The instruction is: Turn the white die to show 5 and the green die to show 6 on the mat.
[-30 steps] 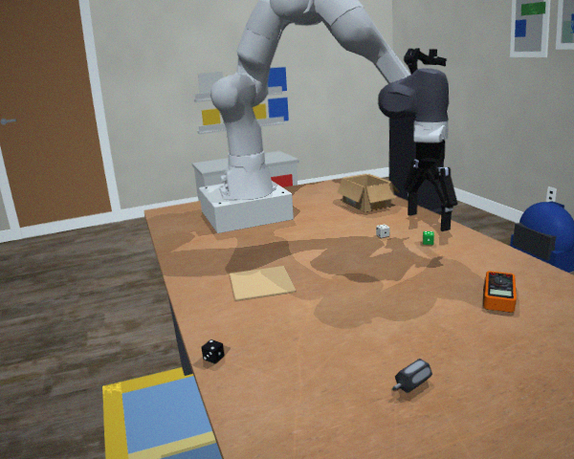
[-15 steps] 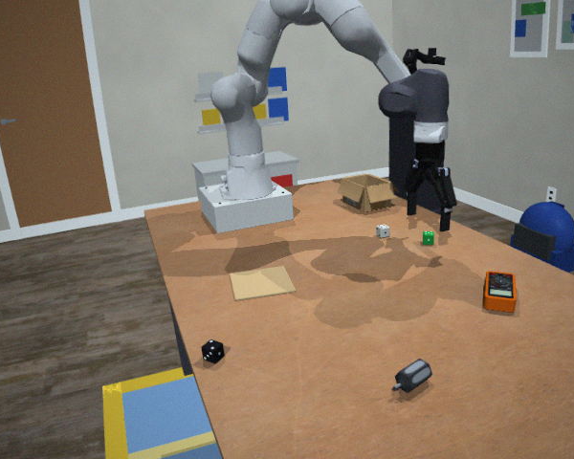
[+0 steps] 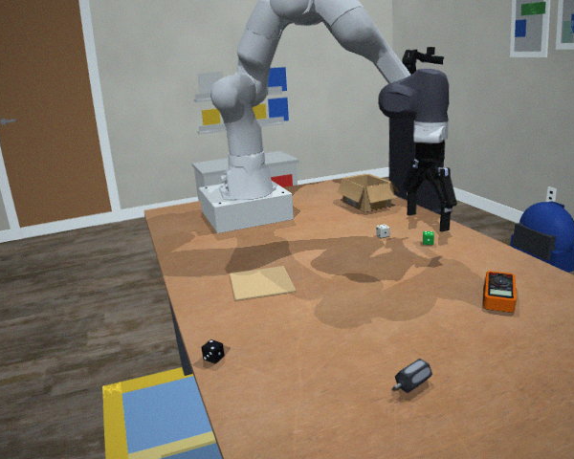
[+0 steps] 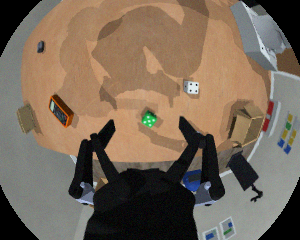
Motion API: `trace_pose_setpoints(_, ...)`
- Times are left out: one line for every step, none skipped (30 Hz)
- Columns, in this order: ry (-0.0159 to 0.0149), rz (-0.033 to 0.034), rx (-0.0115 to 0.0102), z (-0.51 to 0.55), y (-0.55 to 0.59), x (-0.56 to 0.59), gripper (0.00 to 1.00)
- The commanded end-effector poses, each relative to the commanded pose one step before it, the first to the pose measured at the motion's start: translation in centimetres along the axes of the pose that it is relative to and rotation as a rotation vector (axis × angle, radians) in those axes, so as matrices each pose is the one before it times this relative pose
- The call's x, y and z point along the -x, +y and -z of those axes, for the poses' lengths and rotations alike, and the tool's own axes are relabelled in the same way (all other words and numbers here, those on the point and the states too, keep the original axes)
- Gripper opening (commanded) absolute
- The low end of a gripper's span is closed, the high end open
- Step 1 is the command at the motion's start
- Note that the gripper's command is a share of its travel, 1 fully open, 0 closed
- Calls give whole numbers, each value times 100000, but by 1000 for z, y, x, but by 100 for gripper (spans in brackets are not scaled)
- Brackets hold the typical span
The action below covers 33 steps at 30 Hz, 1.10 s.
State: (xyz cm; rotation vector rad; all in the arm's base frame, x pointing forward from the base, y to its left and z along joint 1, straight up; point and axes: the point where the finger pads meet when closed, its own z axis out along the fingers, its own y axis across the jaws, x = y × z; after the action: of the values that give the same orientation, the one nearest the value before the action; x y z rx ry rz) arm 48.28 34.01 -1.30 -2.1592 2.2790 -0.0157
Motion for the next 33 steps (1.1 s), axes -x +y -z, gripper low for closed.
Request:
trace_pose_setpoints(2,389,193,-20,8,40,100)
trace_pose_setpoints(0,0,0,0,0,0,100)
trace_pose_setpoints(0,0,0,0,0,0,100)
trace_pose_setpoints(0,0,0,0,0,0,100)
trace_pose_setpoints(0,0,0,5,0,0,100)
trace_pose_setpoints(0,0,0,34,0,0,100)
trace_pose_setpoints(0,0,0,85,0,0,100)
trace_pose_setpoints(0,0,0,151,0,0,100)
trace_pose_setpoints(0,0,0,226,0,0,100)
trace_pose_setpoints(0,0,0,306,0,0,100)
trace_pose_setpoints(0,0,0,385,0,0,100)
trace_pose_setpoints(0,0,0,459,0,0,100)
trace_pose_setpoints(0,0,0,0,0,0,100)
trace_pose_setpoints(0,0,0,0,0,0,100)
trace_pose_setpoints(0,0,0,526,0,0,100)
trace_pose_setpoints(0,0,0,581,0,0,100)
trace_pose_setpoints(0,0,0,624,0,0,100)
trace_pose_setpoints(0,0,0,652,0,0,100)
trace_pose_setpoints(0,0,0,661,0,0,100)
trace_pose_setpoints(0,0,0,655,0,0,100)
trace_pose_setpoints(0,0,0,628,0,0,100)
trace_pose_setpoints(0,0,0,584,0,0,100)
trace_pose_setpoints(0,0,0,523,0,0,100)
trace_pose_setpoints(0,0,0,449,0,0,100)
trace_pose_setpoints(0,0,0,364,0,0,100)
trace_pose_setpoints(0,0,0,273,0,0,100)
trace_pose_setpoints(0,0,0,184,0,0,100)
trace_pose_setpoints(0,0,0,104,0,0,100)
trace_pose_setpoints(0,0,0,42,0,0,100)
trace_pose_setpoints(0,0,0,0,0,0,100)
trace_pose_setpoints(0,0,0,0,0,0,100)
trace_pose_setpoints(0,0,0,6,0,0,100)
trace_pose_setpoints(0,0,0,0,0,0,100)
